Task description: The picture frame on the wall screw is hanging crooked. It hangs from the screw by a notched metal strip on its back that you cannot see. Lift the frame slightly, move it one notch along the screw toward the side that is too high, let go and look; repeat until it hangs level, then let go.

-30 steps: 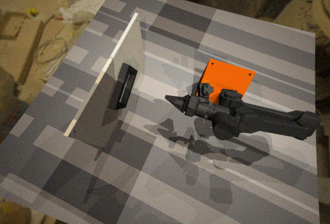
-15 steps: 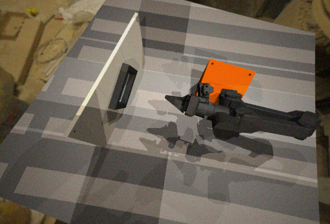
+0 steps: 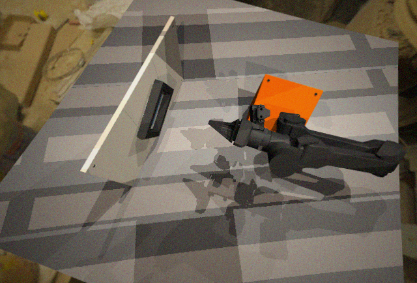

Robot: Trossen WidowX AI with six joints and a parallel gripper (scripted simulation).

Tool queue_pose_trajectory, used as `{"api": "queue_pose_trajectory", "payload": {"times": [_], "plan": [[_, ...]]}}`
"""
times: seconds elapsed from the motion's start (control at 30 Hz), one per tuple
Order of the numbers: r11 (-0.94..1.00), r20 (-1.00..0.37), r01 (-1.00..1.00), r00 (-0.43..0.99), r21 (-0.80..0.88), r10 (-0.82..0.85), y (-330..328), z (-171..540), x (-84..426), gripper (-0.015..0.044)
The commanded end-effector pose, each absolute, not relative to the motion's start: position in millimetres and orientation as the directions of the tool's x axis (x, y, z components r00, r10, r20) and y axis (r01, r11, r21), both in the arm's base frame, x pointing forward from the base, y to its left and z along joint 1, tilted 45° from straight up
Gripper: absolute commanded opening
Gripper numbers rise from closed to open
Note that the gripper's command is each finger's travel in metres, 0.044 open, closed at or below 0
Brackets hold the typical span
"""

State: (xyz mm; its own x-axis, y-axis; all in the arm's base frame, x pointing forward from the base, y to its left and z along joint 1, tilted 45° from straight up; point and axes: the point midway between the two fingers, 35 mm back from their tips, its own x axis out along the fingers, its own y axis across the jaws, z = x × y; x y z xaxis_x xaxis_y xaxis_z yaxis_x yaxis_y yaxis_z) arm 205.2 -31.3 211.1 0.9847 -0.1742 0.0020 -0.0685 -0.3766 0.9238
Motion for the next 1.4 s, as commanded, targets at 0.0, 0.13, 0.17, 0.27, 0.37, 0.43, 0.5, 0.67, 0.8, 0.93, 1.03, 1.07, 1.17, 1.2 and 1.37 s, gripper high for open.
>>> {"api": "queue_pose_trajectory", "payload": {"times": [0.0, 0.13, 0.17, 0.27, 0.37, 0.43, 0.5, 0.67, 0.8, 0.93, 1.03, 1.07, 1.17, 1.2, 1.37], "plan": [[-0.373, 0.002, -0.069, 0.984, 0.925, -0.178, -31.8, 210.9, 204.9, 0.026], [-0.373, 0.002, -0.069, 0.984, 0.925, -0.178, -31.8, 210.9, 204.9, 0.026], [-0.373, 0.002, -0.069, 0.984, 0.925, -0.178, -31.8, 210.9, 204.9, 0.026], [-0.373, 0.002, -0.069, 0.984, 0.925, -0.178, -31.8, 210.9, 204.9, 0.026], [-0.373, 0.002, -0.069, 0.984, 0.925, -0.178, -31.8, 210.9, 204.9, 0.026], [-0.377, 0.002, -0.069, 0.985, 0.924, -0.174, -31.2, 211.1, 206.2, 0.026], [-0.376, 0.003, -0.069, 0.985, 0.924, -0.175, -30.5, 210.5, 214.0, 0.026], [-0.376, 0.004, -0.071, 0.984, 0.924, -0.176, -25.1, 203.3, 241.1, 0.026], [-0.375, 0.005, -0.072, 0.984, 0.924, -0.177, -17.9, 192.8, 258.5, 0.026], [-0.375, 0.005, -0.073, 0.984, 0.924, -0.178, -12.5, 184.8, 267.0, 0.026], [-0.375, 0.005, -0.073, 0.984, 0.924, -0.178, -12.5, 184.8, 267.0, 0.026], [-0.375, 0.005, -0.073, 0.984, 0.924, -0.178, -12.5, 184.8, 267.0, 0.026], [-0.375, 0.005, -0.073, 0.984, 0.924, -0.178, -10.6, 187.4, 271.4, 0.026], [-0.375, 0.005, -0.073, 0.984, 0.924, -0.178, -10.6, 187.4, 271.4, 0.026], [-0.375, 0.005, -0.073, 0.984, 0.924, -0.178, -10.6, 187.4, 271.4, 0.026]]}}
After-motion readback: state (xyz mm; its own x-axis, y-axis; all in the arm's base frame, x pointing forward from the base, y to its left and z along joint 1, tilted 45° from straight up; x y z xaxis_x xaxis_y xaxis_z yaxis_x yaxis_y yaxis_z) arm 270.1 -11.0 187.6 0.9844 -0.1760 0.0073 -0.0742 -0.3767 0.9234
